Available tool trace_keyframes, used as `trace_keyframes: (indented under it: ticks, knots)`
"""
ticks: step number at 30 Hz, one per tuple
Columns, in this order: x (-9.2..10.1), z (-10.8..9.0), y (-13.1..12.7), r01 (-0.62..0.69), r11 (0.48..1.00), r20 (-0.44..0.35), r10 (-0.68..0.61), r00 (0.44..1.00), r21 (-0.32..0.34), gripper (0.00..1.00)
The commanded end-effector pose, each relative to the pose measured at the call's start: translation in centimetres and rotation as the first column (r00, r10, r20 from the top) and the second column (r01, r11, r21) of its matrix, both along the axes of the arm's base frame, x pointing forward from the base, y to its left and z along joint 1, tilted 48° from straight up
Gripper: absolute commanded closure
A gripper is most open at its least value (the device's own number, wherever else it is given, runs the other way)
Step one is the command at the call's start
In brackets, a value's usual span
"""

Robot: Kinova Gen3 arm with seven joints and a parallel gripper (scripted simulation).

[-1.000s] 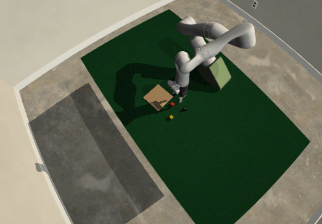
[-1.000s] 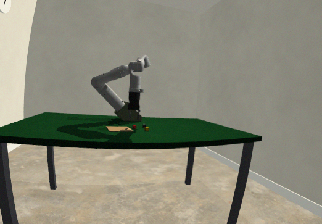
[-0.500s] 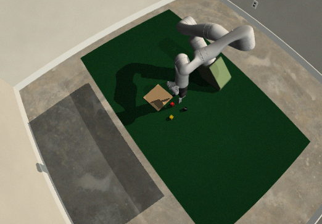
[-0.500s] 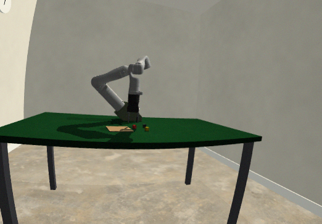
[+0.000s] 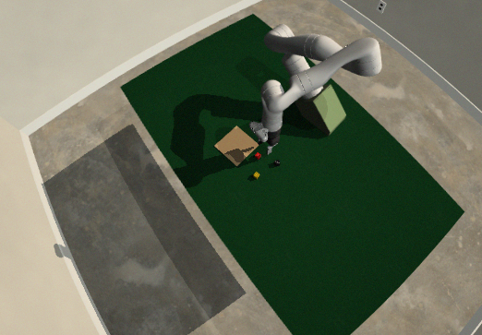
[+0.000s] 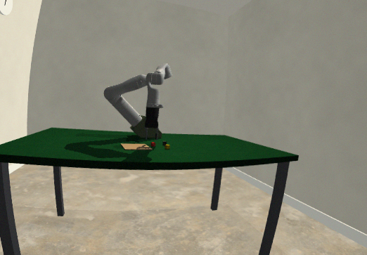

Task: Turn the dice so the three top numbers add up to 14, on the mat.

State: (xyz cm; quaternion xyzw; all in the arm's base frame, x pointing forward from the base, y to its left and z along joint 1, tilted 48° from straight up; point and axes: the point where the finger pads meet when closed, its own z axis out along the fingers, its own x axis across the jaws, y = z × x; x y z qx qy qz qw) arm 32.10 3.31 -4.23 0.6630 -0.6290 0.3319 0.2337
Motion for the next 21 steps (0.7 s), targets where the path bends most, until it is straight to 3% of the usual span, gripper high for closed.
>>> trace_keyframes:
  ticks: [1, 21]
  knots:
    - [0.02, 0.02, 0.07, -0.001, 1.0, 0.0, 0.001, 1.0, 0.001, 0.0]
    - [0.66, -0.44, 0.62, -0.001, 1.0, 0.0, 0.001, 1.0, 0.001, 0.0]
